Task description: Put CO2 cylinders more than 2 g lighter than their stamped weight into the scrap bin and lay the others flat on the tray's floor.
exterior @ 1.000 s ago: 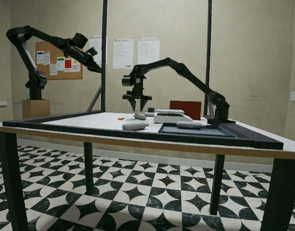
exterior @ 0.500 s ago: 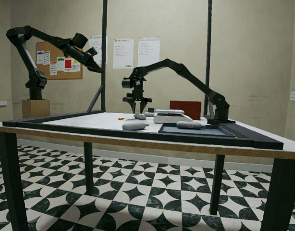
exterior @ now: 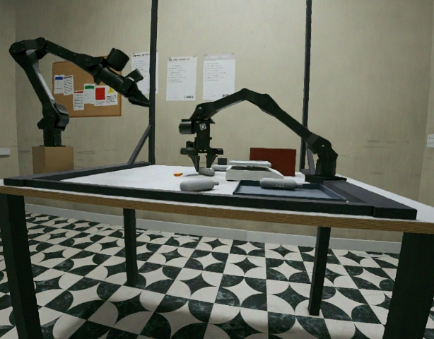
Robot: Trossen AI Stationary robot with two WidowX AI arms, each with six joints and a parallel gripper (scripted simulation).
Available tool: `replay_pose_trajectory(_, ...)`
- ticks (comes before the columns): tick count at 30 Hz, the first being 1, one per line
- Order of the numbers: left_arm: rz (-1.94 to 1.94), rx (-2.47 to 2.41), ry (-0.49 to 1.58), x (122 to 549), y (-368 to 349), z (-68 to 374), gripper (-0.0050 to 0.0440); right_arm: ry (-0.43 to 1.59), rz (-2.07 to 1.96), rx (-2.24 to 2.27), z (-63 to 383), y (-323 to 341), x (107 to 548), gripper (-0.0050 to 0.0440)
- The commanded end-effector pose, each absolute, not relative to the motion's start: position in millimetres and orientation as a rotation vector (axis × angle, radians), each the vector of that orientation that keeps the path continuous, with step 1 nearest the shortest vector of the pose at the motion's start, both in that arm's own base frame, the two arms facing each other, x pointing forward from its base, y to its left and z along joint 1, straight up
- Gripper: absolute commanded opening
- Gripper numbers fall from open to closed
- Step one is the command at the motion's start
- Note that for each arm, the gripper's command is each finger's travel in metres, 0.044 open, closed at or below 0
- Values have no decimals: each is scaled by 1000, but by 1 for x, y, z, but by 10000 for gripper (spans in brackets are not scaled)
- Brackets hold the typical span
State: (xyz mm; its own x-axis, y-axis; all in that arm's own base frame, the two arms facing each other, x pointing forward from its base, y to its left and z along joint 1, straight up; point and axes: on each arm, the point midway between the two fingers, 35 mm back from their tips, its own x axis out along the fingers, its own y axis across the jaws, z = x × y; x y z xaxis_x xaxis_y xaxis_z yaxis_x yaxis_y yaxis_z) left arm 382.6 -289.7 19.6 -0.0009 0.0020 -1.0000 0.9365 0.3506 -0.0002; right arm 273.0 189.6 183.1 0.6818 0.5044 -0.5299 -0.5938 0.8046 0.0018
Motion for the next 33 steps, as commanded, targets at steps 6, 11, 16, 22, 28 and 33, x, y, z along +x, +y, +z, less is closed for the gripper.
replay_pose_trajectory(6, -944, 939, 1327, 385, -293, 29, 192, 519, 618, -171, 191, 190, 274, 440)
replay_pose_trajectory(11, -941, 938, 1315, 387, -293, 34, 172, 519, 618, -171, 191, 190, 274, 440)
replay_pose_trajectory(16, -941, 938, 1315, 387, -293, 34, 132, 519, 618, -171, 191, 190, 274, 440)
replay_pose_trajectory(22, -941, 938, 1315, 387, -293, 34, 112, 519, 618, -171, 191, 190, 274, 440)
replay_pose_trajectory(28, -941, 937, 1285, 389, -295, 57, 0, 519, 618, -171, 191, 190, 274, 440)
replay_pose_trajectory(33, -943, 940, 1304, 387, -293, 82, -2, 519, 618, -171, 191, 190, 274, 440)
